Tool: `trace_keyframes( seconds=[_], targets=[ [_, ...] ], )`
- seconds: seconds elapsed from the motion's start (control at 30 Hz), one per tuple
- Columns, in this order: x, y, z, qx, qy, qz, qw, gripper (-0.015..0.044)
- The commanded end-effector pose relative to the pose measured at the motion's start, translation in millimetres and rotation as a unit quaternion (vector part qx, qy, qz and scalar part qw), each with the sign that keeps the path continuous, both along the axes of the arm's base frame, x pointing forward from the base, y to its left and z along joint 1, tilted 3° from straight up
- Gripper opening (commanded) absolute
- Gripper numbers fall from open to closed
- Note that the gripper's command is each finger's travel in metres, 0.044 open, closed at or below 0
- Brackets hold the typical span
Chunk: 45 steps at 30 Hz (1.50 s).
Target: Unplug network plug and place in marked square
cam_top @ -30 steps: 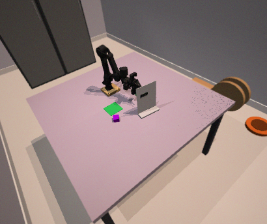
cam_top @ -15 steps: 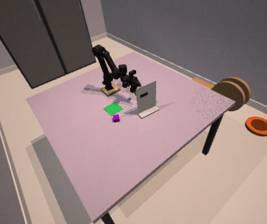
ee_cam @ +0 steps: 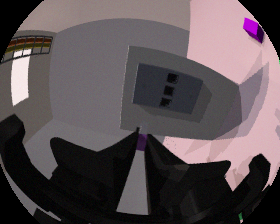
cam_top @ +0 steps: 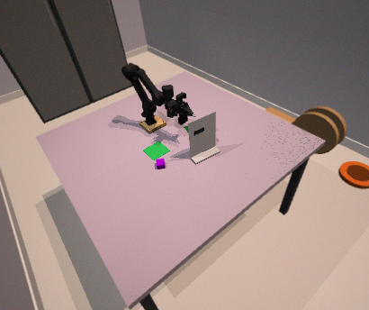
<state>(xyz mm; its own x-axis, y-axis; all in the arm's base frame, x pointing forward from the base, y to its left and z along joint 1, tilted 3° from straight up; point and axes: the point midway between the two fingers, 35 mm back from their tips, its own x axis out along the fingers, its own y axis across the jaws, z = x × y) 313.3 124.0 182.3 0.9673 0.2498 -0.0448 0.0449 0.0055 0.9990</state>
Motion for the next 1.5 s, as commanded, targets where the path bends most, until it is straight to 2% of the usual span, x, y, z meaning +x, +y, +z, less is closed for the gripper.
trace_keyframes(
  seconds=[0.0, 0.37, 0.93, 1.47],
  targets=[
    [-3, -2, 13, 0.005, -0.007, -0.001, 1.000, 0.0000],
    [-4, -9, 17, 0.000, 0.003, -0.009, 1.000, 0.0000],
    [10, -69, -24, -0.041, 0.122, -0.087, 0.988, 0.0000],
    [0, -127, -58, -0.051, 0.241, -0.156, 0.956, 0.0000]
  ],
)
